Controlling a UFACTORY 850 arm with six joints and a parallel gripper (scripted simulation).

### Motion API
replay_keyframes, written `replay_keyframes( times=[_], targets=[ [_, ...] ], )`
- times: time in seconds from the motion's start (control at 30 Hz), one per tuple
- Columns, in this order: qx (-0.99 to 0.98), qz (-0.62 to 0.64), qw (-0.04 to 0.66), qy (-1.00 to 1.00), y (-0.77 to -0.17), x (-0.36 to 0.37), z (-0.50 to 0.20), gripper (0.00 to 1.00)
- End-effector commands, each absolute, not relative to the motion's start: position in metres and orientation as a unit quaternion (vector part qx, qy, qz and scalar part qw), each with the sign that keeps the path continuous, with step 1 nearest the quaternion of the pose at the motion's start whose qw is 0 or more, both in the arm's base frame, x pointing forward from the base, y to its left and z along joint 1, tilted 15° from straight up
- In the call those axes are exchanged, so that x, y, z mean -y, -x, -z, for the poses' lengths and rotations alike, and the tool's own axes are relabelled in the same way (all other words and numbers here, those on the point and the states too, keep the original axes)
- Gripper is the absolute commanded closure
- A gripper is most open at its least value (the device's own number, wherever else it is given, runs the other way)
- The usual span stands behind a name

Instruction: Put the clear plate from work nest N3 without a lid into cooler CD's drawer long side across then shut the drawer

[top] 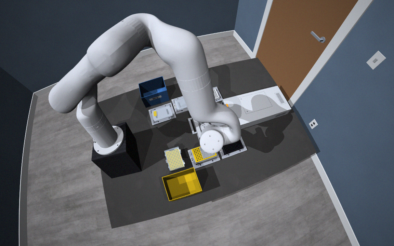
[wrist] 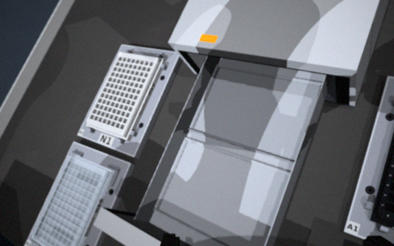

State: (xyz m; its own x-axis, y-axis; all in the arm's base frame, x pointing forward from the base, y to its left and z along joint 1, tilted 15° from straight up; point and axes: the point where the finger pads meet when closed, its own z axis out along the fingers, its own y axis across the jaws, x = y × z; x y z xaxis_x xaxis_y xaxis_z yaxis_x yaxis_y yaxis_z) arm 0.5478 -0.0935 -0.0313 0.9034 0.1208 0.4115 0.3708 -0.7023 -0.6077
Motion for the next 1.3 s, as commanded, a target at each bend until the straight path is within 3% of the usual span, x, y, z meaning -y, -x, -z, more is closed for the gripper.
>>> replay_keyframes(
  times=[0.0, 0.63, 1.27],
  targets=[
    [0.125, 0.136, 0.348, 0.919, -0.54, 0.082, 0.022, 0.0],
    [0.082, 0.042, 0.273, 0.958, -0.498, 0.043, -0.015, 0.0],
    [0.022, 0.002, 0.153, 0.988, -0.45, 0.013, -0.057, 0.0]
  ],
)
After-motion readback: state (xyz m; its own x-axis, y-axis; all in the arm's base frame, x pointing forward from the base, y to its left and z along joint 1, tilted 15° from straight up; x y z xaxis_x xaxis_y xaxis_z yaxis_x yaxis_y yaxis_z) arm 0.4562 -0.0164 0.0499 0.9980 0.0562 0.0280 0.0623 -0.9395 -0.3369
